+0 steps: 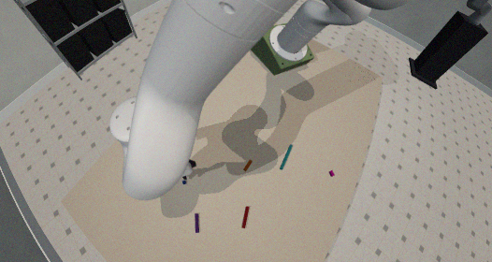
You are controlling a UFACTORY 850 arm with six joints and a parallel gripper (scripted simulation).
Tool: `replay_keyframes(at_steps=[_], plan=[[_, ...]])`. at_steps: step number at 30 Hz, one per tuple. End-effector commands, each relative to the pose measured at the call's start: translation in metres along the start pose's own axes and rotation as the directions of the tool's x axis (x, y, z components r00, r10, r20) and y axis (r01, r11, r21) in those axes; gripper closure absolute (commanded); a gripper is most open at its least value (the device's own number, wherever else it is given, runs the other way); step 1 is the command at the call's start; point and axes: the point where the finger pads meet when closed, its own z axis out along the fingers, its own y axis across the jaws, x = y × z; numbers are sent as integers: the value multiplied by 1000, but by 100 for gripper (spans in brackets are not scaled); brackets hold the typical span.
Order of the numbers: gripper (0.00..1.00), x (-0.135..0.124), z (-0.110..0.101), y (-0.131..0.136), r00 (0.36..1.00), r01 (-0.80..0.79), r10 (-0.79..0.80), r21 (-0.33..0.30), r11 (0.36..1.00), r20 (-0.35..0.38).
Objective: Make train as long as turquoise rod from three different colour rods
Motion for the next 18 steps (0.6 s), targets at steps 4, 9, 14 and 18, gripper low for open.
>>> replay_keyframes(at_steps=[4, 9, 14, 18], plan=[[76, -1, 0, -1, 1000, 0, 0, 2, 1000, 1], [76, -1, 2, -1, 1000, 0, 0, 1, 1000, 1], [76, -1, 6, -1, 1000, 0, 0, 1, 1000, 0], [76, -1, 9, -1, 1000, 0, 0, 1, 1000, 0]])
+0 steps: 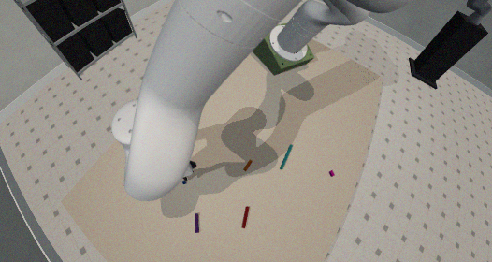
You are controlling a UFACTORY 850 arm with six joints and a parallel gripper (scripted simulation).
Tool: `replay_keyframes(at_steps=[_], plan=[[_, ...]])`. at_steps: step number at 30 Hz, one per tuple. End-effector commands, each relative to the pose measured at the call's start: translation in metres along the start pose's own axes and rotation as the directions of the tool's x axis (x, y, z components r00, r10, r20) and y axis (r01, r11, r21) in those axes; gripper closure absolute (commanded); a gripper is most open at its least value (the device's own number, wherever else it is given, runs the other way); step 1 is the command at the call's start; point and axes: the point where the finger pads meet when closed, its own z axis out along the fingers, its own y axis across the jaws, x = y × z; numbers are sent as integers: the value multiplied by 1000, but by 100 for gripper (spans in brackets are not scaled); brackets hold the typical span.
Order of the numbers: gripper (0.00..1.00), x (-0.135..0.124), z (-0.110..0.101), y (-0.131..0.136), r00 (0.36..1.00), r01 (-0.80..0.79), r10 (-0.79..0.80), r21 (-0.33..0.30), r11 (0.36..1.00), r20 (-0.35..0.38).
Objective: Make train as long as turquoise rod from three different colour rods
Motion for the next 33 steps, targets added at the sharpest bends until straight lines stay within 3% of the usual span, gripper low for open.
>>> replay_keyframes(at_steps=[1, 33], plan=[[76, -1, 3, -1, 1000, 0, 0, 2, 1000, 1], [76, -2, 41, -2, 1000, 0, 0, 2, 1000, 1]])
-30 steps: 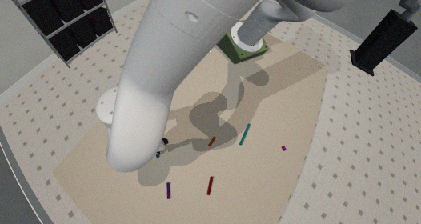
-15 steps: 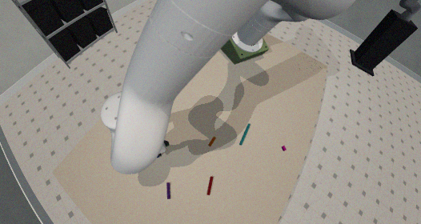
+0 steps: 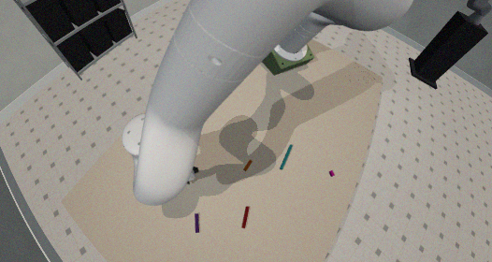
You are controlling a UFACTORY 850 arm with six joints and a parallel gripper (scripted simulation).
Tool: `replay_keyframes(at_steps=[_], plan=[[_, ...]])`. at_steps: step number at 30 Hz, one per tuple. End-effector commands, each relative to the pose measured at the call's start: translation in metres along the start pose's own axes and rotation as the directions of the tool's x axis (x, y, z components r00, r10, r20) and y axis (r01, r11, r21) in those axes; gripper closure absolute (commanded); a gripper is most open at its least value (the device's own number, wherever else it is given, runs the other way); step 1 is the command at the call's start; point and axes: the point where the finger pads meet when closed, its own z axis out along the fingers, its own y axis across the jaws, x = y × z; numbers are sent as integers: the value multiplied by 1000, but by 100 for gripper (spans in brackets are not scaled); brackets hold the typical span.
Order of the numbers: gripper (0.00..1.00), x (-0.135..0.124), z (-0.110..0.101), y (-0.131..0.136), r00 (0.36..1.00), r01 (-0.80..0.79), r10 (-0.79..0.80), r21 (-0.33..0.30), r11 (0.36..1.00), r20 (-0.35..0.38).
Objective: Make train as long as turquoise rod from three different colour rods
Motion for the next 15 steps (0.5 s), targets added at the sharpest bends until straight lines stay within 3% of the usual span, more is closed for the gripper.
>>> replay_keyframes(at_steps=[1, 15], plan=[[76, -1, 1, -1, 1000, 0, 0, 2, 1000, 1], [76, -1, 3, -1, 1000, 0, 0, 2, 1000, 1]])
